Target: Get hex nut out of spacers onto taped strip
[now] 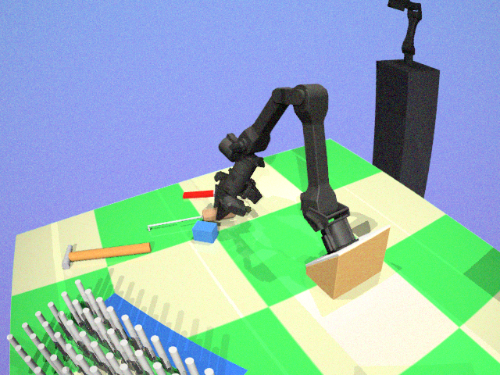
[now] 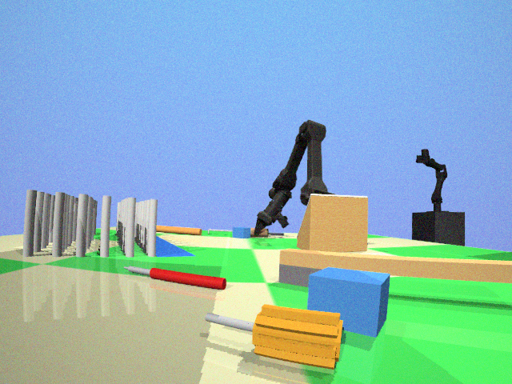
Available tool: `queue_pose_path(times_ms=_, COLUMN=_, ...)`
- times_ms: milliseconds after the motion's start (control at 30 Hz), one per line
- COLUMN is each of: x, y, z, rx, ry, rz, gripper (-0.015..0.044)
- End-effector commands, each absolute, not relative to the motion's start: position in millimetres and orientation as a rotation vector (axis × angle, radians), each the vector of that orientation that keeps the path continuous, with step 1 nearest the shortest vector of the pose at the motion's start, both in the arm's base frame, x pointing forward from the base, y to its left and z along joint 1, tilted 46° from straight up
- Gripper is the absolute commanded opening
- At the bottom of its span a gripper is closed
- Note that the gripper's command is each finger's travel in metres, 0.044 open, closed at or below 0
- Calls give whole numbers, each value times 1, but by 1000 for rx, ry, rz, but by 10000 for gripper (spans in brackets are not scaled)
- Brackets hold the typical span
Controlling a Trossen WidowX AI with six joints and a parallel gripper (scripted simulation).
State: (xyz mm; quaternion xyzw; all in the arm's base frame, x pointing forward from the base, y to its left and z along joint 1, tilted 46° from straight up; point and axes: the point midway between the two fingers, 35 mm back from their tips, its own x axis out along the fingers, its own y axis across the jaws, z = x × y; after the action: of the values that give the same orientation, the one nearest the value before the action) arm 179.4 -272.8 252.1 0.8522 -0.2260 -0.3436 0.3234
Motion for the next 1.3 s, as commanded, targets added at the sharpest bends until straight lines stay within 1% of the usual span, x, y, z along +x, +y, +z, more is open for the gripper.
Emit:
queue_pose_path(times_ms=0, x=180, y=-273, z=249, rx=2237, ry=-583, rz=-905, gripper=187)
queue_pose_path(times_ms=233, x=180, y=-273, z=249, rx=2237, ry=-583, rz=-905, gripper=140)
queue_pose_path(times_ms=400, x=183, y=-260, z=268, rx=2238, ry=-582, rz=-906, gripper=9)
queue_pose_path(times_ms=433, x=184, y=-255, z=274, rx=2238, ry=-582, rz=-906, gripper=0)
queue_pose_path(times_ms=767, x=180, y=-208, z=325, rx=2242, ry=-585, rz=-904, gripper=0)
queue_pose_path(times_ms=1100, x=157, y=-155, z=365, rx=2248, ry=-590, rz=-897, gripper=0)
queue_pose_path(times_ms=1267, x=154, y=-151, z=368, rx=2248, ry=-591, rz=-896, gripper=0)
